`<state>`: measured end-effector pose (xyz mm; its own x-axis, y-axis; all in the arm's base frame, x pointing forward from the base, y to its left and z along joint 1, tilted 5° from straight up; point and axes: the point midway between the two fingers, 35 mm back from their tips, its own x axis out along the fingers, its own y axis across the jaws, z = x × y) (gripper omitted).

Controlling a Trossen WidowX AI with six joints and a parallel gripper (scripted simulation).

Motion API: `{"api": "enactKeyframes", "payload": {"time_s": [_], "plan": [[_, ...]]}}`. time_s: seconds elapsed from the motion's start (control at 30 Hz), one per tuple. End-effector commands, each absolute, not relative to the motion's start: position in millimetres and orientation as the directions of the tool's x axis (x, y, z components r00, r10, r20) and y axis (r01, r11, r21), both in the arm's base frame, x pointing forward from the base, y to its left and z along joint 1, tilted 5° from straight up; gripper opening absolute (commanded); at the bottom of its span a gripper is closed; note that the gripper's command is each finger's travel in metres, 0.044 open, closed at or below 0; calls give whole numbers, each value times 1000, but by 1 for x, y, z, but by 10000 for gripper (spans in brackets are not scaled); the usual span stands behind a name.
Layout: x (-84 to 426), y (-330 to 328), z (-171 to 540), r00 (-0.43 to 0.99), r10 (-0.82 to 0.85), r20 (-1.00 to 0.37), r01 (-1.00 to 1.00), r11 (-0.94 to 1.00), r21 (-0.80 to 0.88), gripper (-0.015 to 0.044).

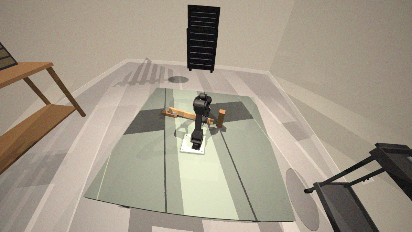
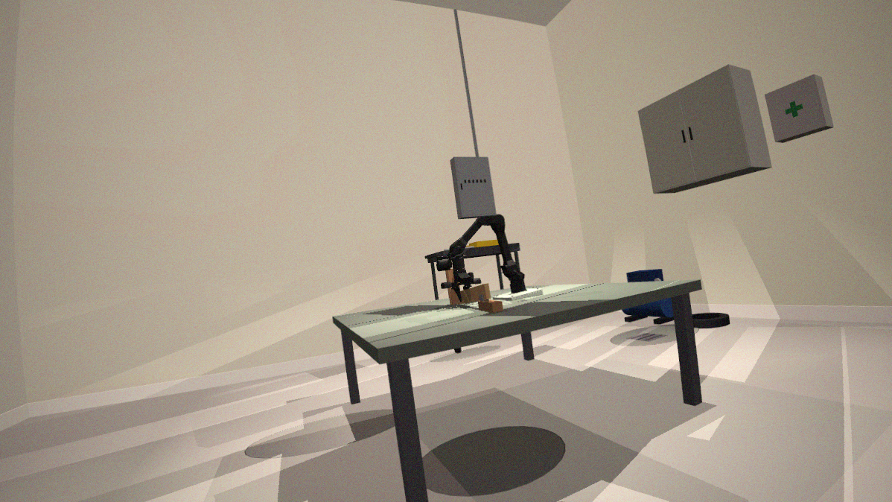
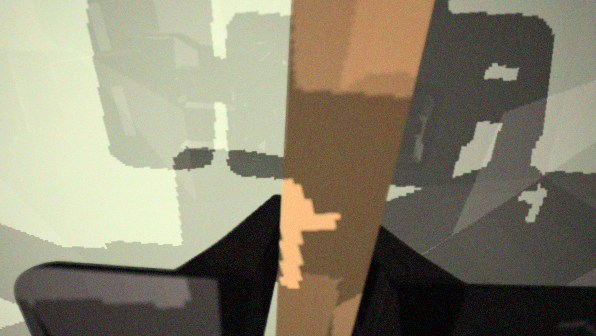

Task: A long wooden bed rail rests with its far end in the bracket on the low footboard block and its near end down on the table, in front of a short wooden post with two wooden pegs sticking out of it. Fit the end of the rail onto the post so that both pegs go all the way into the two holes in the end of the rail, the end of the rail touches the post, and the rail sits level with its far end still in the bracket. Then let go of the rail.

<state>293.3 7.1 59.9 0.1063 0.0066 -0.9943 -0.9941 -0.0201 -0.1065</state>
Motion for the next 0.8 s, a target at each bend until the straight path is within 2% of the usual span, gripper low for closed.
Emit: {"api": "enactKeyframes", "payload": {"time_s": [0.0, 0.77], "plan": [[293, 8, 60, 106, 12, -994, -994, -23, -107, 0], [293, 7, 66, 106, 11, -994, -994, -23, -107, 0]]}}
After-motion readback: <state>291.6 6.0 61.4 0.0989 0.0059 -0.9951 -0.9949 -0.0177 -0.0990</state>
